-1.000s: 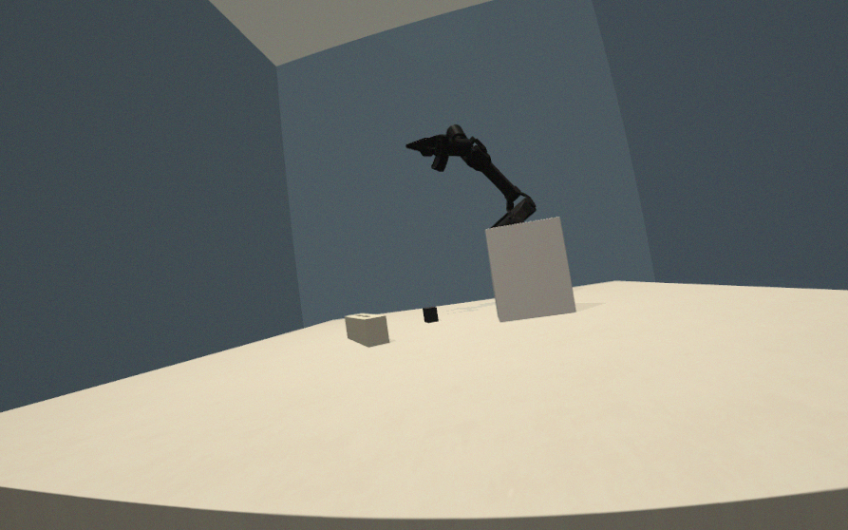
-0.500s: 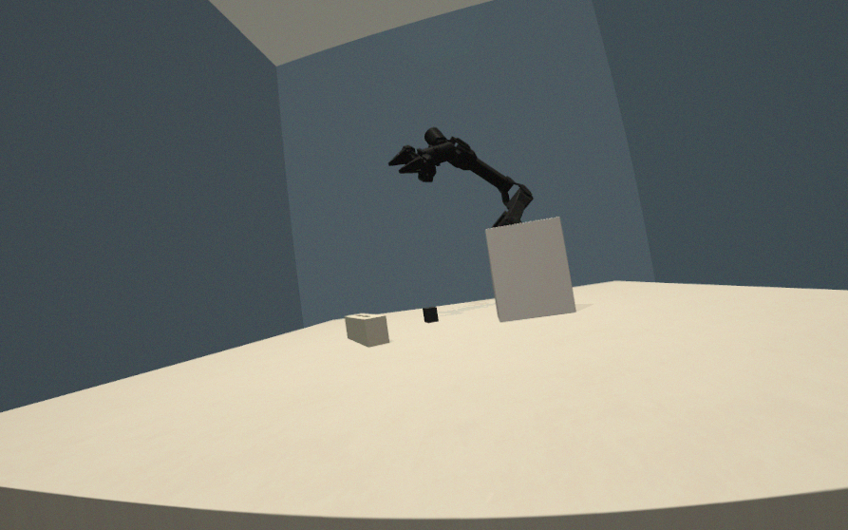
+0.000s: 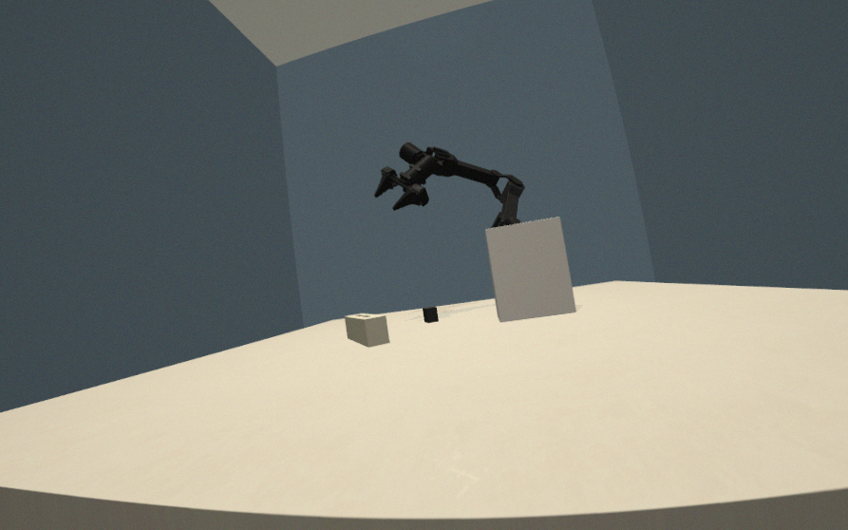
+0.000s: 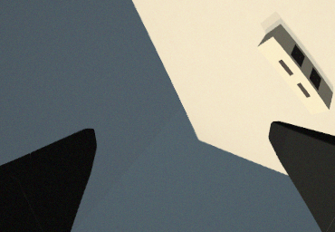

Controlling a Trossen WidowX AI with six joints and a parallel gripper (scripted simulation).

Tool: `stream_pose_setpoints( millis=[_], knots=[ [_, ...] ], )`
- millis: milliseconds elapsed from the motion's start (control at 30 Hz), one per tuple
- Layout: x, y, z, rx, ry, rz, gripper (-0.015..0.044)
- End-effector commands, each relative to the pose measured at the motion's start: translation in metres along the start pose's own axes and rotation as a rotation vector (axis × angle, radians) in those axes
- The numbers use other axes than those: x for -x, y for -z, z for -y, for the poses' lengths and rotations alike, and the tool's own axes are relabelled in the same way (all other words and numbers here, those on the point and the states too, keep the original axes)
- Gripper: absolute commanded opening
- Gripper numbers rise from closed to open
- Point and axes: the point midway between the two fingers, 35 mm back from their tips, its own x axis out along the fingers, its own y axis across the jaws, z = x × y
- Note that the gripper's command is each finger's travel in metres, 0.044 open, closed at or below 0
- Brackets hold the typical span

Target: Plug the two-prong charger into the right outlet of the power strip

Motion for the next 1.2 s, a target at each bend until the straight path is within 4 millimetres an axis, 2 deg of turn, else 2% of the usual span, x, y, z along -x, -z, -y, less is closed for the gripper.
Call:
stream_pose_setpoints(
  millis=[0, 300, 600, 867, 1167],
  knots=[
    [-0.027, -0.012, 0.022, 0.077, 0.093, 0.071, 0.044],
    [-0.071, -0.039, 0.069, 0.219, 0.289, 0.182, 0.044],
    [-0.101, -0.069, 0.123, 0.354, 0.507, 0.251, 0.044],
    [-0.116, -0.096, 0.175, 0.466, 0.713, 0.274, 0.044],
    [-0.119, -0.12, 0.228, 0.567, 0.924, 0.259, 0.044]
  ],
)
